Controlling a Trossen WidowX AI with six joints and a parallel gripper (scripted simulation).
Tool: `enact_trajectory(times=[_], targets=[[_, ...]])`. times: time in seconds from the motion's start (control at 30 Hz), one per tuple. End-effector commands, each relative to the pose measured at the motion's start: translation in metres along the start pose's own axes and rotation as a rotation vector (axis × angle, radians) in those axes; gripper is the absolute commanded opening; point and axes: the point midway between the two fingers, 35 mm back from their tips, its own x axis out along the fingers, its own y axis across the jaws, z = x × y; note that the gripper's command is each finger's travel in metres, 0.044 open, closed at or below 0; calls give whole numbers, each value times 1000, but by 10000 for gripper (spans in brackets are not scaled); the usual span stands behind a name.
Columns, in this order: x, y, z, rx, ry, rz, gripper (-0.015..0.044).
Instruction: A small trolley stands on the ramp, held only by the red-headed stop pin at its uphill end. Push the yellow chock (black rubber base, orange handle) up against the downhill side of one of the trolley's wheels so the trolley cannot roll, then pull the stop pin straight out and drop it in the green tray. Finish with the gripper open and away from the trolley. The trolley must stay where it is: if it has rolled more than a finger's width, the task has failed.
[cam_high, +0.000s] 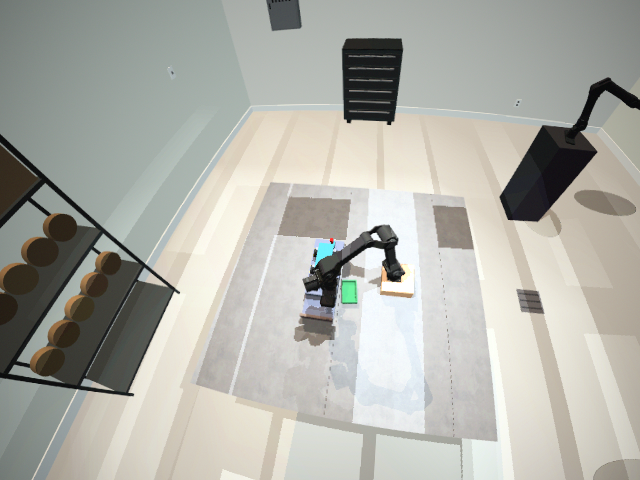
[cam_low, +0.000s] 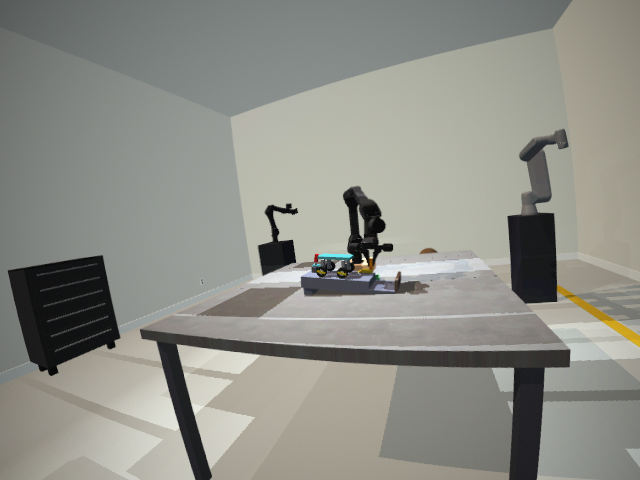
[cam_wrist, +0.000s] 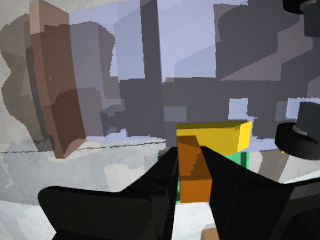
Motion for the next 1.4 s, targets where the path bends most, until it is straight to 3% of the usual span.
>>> enact_trajectory(times=[0.0,1.27,1.37], targets=[[0,-4,0,-5,-3,-2,0],[0,-30,0,-1,0,0,0],[0,-30,0,-1,0,0,79]])
